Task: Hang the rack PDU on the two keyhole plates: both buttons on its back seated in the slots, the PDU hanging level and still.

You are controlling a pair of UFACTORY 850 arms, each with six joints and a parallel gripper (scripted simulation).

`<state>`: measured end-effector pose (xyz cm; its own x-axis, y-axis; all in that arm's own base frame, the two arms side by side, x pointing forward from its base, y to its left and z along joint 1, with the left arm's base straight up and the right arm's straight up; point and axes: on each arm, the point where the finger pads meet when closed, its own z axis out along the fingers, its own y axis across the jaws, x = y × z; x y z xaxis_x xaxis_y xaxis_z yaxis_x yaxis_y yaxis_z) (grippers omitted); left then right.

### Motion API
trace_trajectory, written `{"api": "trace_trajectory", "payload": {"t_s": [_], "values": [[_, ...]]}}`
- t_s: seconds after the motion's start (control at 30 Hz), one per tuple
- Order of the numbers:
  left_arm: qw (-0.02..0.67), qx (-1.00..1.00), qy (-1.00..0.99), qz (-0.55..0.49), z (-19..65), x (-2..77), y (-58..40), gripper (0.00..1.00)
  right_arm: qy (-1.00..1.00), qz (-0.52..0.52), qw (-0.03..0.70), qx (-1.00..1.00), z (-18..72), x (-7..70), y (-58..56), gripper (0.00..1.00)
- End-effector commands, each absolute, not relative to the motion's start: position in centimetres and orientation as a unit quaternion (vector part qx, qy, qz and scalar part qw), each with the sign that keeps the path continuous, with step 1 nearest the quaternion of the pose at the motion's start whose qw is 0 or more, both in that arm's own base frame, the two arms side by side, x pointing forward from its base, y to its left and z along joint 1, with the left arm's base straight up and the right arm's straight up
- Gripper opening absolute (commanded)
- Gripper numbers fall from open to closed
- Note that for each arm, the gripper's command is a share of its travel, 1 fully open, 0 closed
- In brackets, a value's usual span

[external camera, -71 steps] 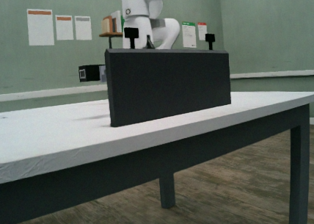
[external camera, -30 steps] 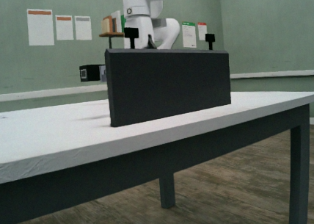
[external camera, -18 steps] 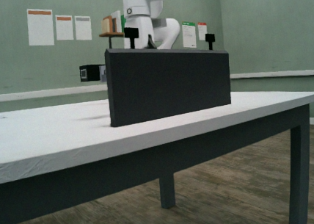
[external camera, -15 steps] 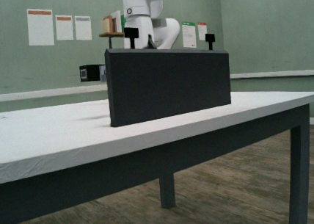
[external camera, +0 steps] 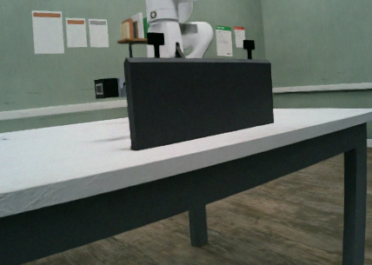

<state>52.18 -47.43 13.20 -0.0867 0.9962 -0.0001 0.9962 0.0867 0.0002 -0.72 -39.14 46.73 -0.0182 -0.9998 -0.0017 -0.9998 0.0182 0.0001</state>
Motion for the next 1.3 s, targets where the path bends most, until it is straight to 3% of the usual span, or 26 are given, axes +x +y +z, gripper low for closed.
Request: {"api": "trace_trajectory", "payload": {"t_s": [0.0, 1.27], "values": [[0.001, 0.676, 0.737, 0.000, 13.01, 52.24, -47.49, 0.00, 0.714, 0.000, 0.000, -0.701, 46.80, -0.72, -39.18, 1.00], [0.001, 0.676, 0.737, 0.000, 12.15, 52.23, -47.49, 0.00, 0.714, 0.000, 0.000, -0.701, 46.80, -0.72, -39.18, 1.00]]}}
